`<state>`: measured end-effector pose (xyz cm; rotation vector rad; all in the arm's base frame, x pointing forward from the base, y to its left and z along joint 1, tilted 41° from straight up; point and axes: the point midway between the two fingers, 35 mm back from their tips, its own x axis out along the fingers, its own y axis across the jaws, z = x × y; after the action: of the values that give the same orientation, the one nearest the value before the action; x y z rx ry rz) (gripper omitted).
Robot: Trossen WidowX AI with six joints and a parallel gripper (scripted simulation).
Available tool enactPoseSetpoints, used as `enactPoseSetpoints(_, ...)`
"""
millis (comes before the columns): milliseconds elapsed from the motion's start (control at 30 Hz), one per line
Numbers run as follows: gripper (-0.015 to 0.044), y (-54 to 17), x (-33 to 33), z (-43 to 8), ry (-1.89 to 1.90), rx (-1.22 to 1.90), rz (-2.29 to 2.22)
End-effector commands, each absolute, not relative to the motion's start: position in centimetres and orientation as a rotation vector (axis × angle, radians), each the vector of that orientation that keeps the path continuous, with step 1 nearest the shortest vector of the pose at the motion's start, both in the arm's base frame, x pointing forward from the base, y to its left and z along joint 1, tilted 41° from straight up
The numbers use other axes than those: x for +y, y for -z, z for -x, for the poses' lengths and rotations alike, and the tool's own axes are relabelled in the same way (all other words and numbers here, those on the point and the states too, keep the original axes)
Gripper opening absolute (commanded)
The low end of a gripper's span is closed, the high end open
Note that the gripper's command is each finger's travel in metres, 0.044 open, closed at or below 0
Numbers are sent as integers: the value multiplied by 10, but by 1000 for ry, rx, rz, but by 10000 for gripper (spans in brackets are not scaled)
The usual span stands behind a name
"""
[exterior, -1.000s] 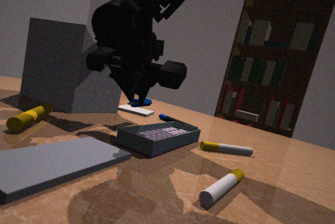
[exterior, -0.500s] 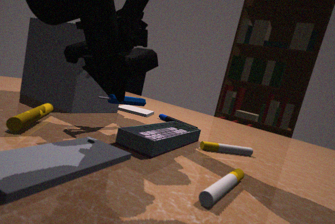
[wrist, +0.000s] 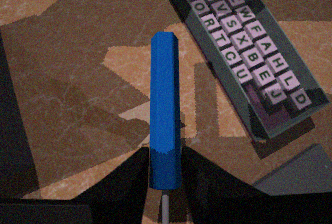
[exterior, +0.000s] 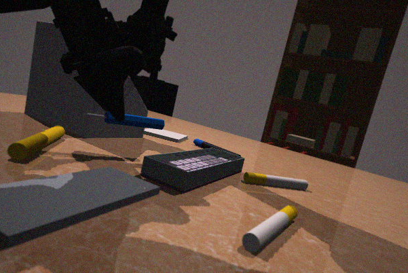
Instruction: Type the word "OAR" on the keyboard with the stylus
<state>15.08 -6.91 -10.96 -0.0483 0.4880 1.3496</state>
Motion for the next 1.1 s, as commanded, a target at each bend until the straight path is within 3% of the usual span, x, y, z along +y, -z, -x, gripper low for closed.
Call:
enactPoseSetpoints(0, 0, 112, -72, -150, -1342, 501, 42)
enactPoseSetpoints(1067, 0, 149, -40, -148, -1343, 499, 41)
